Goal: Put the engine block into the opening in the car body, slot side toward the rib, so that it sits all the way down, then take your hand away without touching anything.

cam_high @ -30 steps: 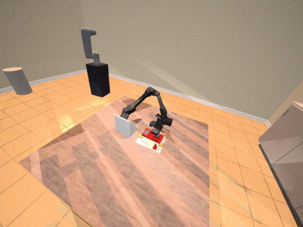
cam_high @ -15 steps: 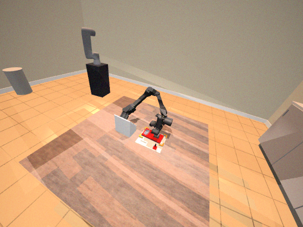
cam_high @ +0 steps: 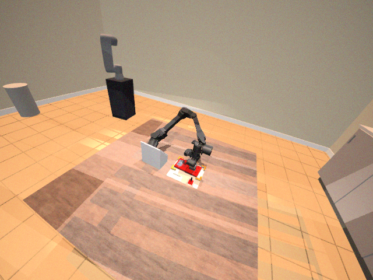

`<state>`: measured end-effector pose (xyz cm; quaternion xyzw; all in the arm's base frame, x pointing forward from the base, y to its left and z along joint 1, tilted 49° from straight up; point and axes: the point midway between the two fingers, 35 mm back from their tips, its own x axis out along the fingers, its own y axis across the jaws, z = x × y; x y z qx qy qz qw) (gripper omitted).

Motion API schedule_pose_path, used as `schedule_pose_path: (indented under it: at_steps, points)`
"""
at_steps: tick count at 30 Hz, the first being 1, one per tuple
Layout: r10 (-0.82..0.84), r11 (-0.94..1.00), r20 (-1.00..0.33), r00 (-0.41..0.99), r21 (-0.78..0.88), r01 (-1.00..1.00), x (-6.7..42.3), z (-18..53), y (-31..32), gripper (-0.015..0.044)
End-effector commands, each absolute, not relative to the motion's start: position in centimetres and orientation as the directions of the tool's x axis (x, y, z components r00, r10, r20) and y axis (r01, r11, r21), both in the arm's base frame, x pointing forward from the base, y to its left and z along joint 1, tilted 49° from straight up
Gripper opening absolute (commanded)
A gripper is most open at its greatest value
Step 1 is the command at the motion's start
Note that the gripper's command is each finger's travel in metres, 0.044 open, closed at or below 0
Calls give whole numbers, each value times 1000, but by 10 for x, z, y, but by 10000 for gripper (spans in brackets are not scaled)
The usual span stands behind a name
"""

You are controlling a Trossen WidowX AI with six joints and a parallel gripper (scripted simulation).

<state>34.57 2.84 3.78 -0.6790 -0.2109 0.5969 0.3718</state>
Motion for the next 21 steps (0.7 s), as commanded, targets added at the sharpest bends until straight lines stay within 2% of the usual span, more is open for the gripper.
schedule_pose_path:
  at_steps: [1, 21]
  points:
    - [733, -632, -650, 200, -760, -150, 346, 39, 29, 159]
    - [735, -632, -649, 198, -761, -148, 347, 39, 30, 159]
